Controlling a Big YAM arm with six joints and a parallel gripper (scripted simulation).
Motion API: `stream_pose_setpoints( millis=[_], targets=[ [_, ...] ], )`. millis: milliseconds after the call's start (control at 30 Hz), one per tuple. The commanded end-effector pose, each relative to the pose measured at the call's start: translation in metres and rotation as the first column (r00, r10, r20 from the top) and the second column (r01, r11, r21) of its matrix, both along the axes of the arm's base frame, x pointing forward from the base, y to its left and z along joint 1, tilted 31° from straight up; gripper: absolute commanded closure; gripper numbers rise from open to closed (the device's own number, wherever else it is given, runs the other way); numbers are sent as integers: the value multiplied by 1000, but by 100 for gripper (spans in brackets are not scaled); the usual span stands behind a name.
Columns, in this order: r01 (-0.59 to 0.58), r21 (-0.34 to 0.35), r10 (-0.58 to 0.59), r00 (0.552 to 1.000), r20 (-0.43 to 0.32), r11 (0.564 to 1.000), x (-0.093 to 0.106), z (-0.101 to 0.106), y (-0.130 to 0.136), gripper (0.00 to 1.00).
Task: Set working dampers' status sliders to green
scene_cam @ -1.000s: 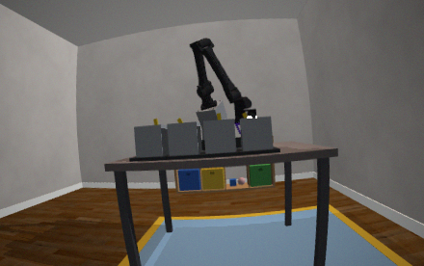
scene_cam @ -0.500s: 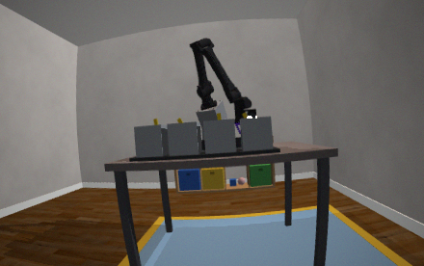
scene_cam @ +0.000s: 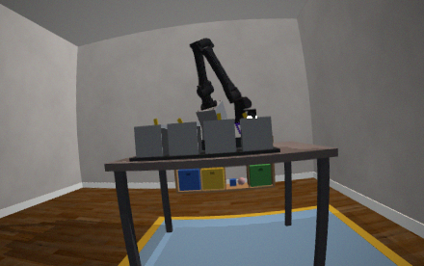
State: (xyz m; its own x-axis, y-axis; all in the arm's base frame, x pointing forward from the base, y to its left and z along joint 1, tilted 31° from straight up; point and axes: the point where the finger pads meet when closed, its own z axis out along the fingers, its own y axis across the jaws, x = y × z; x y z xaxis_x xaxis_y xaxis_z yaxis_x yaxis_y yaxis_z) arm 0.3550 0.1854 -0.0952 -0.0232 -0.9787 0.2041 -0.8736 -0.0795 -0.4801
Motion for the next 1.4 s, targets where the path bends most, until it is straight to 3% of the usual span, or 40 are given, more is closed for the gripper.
stream_pose_setpoints(
  millis=[0,1367],
  targets=[
    [-2,-4,2,1000,-9,1000,-1,-7,-1,100],
    [-4,-4,4,1000,-11,1000,-5,-9,0,100]
  ],
)
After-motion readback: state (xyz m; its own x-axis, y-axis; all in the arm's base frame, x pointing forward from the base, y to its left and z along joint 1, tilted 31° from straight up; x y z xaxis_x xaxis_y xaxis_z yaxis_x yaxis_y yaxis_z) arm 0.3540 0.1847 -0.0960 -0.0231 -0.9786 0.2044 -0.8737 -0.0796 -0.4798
